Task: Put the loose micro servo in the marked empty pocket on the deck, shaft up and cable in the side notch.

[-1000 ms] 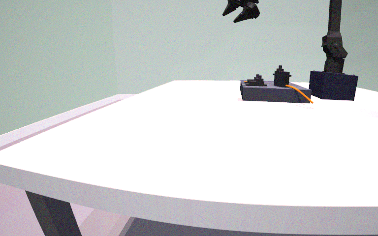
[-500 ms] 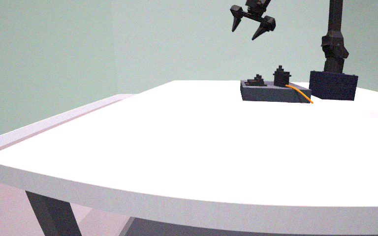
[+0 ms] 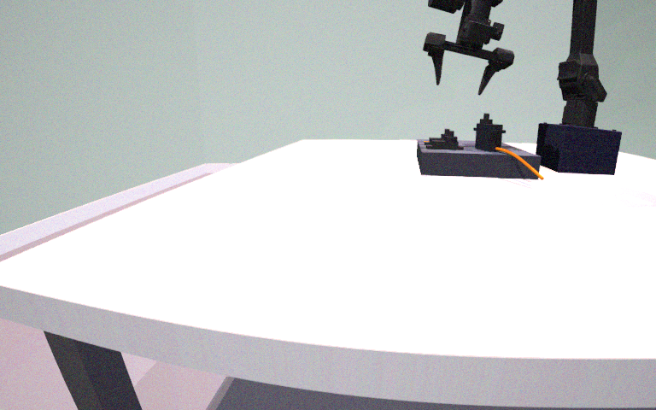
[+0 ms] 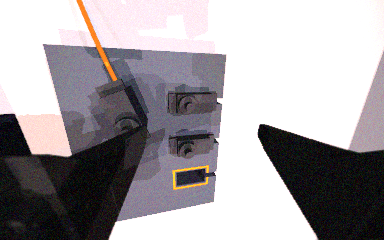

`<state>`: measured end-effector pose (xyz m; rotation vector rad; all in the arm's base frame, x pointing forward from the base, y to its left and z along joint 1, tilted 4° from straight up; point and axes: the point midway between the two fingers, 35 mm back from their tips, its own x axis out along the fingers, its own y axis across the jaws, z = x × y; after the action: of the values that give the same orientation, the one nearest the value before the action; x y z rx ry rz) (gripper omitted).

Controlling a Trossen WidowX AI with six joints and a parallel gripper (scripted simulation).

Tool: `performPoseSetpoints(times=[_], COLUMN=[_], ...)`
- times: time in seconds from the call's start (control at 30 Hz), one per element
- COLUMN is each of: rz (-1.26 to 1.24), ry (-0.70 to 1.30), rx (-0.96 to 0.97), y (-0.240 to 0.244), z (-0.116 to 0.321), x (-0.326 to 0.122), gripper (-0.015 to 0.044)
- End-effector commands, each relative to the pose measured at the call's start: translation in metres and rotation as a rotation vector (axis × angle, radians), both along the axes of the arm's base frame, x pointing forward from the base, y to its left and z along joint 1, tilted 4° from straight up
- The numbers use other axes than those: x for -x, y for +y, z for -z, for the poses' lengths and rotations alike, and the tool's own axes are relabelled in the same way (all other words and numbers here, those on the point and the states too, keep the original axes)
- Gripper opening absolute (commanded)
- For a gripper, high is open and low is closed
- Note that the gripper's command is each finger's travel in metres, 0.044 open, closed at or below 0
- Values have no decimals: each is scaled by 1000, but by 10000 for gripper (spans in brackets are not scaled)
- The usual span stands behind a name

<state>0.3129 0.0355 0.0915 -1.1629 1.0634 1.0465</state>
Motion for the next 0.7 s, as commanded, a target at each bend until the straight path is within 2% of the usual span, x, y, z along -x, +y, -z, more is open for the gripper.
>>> performPoseSetpoints(times=[0.0,0.27,0.5,0.67], rz=[-121,-318,-323,-323], ry=[84,214,217,217], rx=[42,100,102,102], y=[10,20,20,20], z=[14,33,35,54], x=[26,68,69,70], gripper=[440,440,440,440])
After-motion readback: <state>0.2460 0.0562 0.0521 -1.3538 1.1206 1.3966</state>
